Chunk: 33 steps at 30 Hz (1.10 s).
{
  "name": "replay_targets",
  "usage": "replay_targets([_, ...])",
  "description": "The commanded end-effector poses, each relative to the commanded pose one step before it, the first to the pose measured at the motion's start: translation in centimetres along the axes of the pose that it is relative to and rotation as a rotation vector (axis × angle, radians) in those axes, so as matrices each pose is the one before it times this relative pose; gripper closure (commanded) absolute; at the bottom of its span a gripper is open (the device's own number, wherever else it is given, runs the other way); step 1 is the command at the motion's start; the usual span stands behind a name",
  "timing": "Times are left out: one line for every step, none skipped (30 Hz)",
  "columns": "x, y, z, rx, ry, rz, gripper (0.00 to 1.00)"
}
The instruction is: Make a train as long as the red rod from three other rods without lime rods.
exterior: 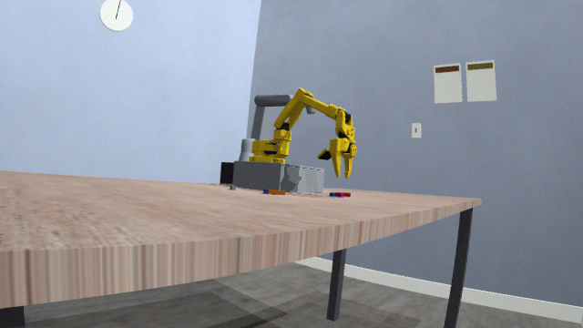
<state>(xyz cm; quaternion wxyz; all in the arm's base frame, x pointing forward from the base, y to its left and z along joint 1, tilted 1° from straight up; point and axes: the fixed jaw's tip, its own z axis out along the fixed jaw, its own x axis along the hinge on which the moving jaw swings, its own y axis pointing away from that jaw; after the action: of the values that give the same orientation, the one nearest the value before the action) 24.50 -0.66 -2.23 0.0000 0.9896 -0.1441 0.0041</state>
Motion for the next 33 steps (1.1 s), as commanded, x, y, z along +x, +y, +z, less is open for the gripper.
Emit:
replay_targets([-0.354,-0.182,0.3642,-0.00564,-0.02314,-0.01679,0.81])
replay_targets([0.0,0.0,0.0,0.0,0.0,0.0,0.81])
replay_targets([0.0,0.0,0.0,0.0,0.0,0.0,0.81])
replay_targets([0.0,0.0,0.0,0.0,0.0,0.0,0.81])
replay_targets([0.0,0.0,0.0,0.0,0.0,0.0,0.81])
replay_targets([0.0,0.0,0.0,0.0,0.0,0.0,0.81])
replay_targets([0.0,0.0,0.0,0.0,0.0,0.0,0.81])
replay_targets([0.0,0.0,0.0,0.0,0.0,0.0,0.81])
replay_targets([0.0,0.0,0.0,0.0,0.0,0.0,0.81])
replay_targets([0.0,0.0,0.0005,0.0,0.0,0.0,0.81])
replay_targets([0.0,0.0,0.0036,0.0,0.0,0.0,0.81])
replay_targets([0.001,0.0,0.0092,0.0,0.0,0.0,0.81])
replay_targets([0.002,-0.001,0.0171,0.0,0.0,0.0,0.81])
replay_targets([0.003,-0.001,0.0269,0.0,0.0,0.0,0.81])
replay_targets([0.004,-0.002,0.0382,0.0,0.0,0.0,0.81])
replay_targets([0.005,-0.002,0.0507,0.0,0.0,0.0,0.81])
replay_targets([0.007,-0.003,0.0641,0.0,0.0,0.0,0.81])
replay_targets([0.008,-0.003,0.078,0.0,0.0,0.0,0.81])
replay_targets([0.009,-0.004,0.0922,0.0,0.0,0.0,0.81])
replay_targets([0.01,-0.004,0.1064,0.0,0.0,0.0,0.81])
replay_targets([0.01,-0.004,0.1205,0.0,0.0,0.0,0.81])
replay_targets([0.011,-0.005,0.134,0.0,0.0,0.0,0.81])
replay_targets([0.011,-0.005,0.147,0.0,0.0,0.0,0.81])
replay_targets([0.011,-0.005,0.1591,0.0,0.0,0.0,0.81])
replay_targets([0.0,0.0,0.0,0.0,0.0,0.0,0.81])
replay_targets([0.0,0.0,0.0,0.0,0.0,0.0,0.81])
replay_targets([0.01,-0.005,0.1702,0.0,0.0,0.0,0.81])
replay_targets([0.009,-0.005,0.1801,0.0,0.0,0.0,0.81])
replay_targets([0.008,-0.004,0.1888,0.0,0.0,0.0,0.81])
replay_targets([0.007,-0.004,0.196,0.0,0.0,0.0,0.81])
replay_targets([0.005,-0.004,0.2018,0.0,0.0,0.0,0.81])
replay_targets([0.004,-0.003,0.206,0.0,0.0,0.0,0.81])
replay_targets([0.002,-0.003,0.2085,0.0,0.0,0.0,0.81])
